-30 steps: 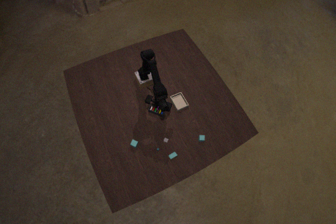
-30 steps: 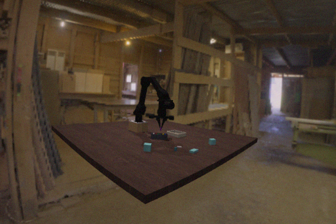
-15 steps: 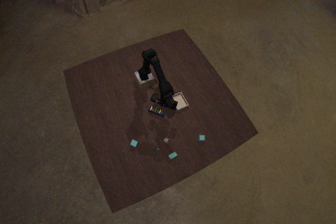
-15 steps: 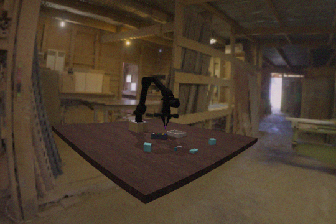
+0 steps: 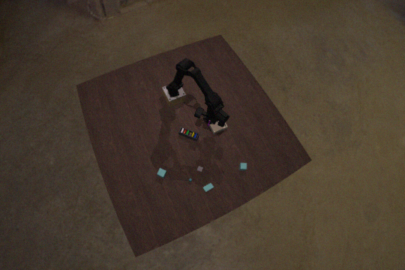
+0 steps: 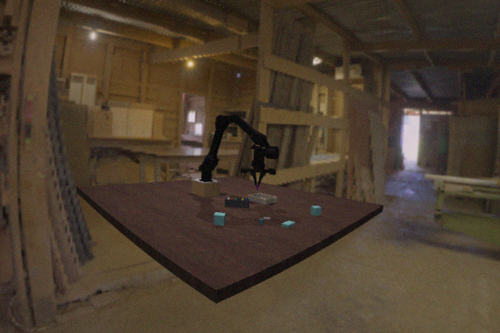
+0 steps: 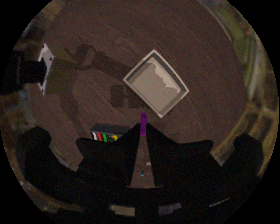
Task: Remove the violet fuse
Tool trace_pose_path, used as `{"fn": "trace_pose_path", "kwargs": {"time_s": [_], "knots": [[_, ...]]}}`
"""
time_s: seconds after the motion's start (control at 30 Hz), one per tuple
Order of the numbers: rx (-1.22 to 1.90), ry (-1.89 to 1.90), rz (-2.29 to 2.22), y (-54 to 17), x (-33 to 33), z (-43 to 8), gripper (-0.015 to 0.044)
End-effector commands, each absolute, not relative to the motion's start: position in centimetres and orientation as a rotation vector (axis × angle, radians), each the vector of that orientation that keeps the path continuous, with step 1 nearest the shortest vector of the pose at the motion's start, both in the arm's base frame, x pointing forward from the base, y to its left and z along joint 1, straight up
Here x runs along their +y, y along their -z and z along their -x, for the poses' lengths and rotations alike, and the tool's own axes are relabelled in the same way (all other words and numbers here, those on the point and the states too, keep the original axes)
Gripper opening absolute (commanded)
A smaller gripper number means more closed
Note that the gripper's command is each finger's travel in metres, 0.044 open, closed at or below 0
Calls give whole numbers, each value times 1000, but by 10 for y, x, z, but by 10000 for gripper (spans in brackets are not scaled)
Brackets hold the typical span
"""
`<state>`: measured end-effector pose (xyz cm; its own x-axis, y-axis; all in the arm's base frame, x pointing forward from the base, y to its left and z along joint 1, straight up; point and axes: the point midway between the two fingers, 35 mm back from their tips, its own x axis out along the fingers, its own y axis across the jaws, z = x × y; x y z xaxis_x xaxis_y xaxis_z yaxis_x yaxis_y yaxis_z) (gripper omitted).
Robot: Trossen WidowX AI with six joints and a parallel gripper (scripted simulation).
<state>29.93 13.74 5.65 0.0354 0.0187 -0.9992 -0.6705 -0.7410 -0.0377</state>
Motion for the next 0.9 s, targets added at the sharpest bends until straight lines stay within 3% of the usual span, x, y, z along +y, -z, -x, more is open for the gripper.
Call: {"fn": "trace_pose_path", "kwargs": {"time_s": [0.0,0.33,0.87], "knots": [[661,-1761,1802,-56,155,-295,0],[657,-1763,1797,-56,207,-274,0],[657,-1763,1797,-34,209,-275,0]]}}
